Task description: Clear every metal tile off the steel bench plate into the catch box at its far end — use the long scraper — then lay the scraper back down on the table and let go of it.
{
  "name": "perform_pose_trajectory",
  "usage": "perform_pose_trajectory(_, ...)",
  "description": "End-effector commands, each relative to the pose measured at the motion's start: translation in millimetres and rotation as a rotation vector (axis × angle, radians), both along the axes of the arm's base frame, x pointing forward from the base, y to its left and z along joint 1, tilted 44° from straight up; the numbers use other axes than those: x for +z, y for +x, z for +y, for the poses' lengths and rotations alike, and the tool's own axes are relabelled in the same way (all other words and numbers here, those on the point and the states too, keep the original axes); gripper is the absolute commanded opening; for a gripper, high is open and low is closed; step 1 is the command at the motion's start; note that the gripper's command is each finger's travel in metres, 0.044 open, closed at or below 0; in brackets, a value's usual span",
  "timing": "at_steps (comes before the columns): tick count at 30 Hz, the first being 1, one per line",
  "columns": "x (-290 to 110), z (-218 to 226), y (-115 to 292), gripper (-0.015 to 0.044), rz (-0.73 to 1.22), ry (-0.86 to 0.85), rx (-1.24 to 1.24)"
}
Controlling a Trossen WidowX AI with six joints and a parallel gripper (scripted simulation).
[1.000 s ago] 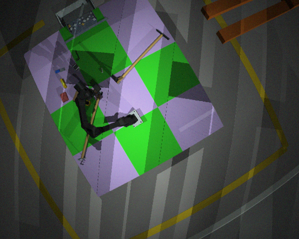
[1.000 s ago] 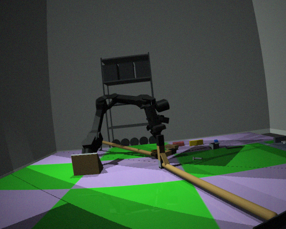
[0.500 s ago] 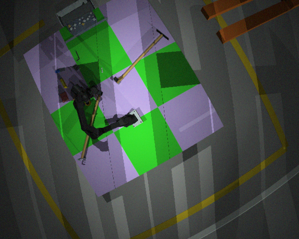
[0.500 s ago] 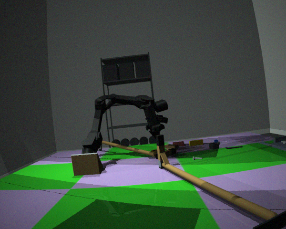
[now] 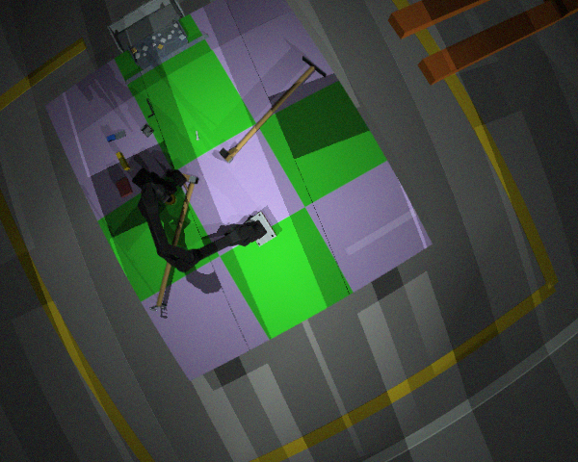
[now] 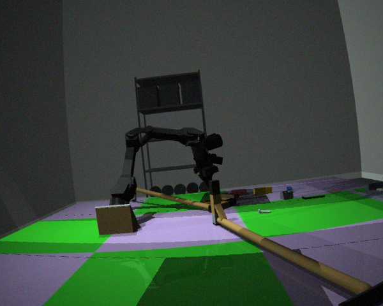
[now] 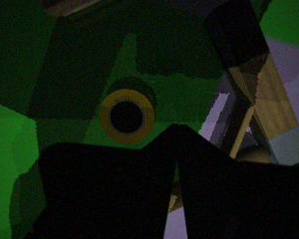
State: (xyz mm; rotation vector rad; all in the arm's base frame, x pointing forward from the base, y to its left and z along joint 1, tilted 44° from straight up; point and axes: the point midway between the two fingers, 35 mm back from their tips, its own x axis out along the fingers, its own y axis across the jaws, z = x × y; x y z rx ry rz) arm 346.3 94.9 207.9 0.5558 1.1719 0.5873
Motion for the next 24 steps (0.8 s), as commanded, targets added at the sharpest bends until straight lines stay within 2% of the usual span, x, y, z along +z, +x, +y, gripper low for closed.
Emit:
perform_pose_trajectory(1,7,5,-2,0.0,-0.006,0.001,-0.004)
perform_pose_trajectory(6,13,10,-4,0.0,-0.007,0.005,-0.004)
perform_pose_trajectory(24,41,-28,-2,0.0,0.002,-0.004,0.001)
